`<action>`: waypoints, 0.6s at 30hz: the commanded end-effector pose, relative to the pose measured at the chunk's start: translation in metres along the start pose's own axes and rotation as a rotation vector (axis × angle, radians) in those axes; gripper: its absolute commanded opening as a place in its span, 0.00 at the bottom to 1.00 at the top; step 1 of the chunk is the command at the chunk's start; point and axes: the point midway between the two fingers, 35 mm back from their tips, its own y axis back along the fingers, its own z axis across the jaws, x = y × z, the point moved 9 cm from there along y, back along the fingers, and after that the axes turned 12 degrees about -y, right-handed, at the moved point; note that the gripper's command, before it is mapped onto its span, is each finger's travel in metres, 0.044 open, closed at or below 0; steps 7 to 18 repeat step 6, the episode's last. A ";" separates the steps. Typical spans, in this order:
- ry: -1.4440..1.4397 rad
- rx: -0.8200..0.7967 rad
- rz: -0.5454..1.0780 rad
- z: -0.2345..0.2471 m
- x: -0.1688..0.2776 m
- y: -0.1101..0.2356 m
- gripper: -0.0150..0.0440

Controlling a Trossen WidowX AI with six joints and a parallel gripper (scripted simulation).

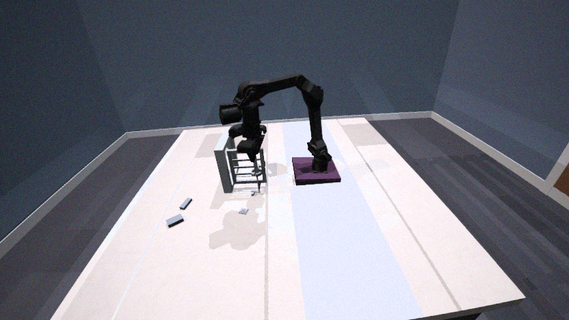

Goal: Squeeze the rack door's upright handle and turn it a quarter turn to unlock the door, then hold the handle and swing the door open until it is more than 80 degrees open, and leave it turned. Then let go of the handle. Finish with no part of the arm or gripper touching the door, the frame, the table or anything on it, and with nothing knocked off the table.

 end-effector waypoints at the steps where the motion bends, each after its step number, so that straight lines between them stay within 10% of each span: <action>1: -0.004 -0.011 -0.010 -0.001 0.001 0.008 0.74; 18: -0.004 -0.019 -0.018 -0.002 0.002 0.016 0.74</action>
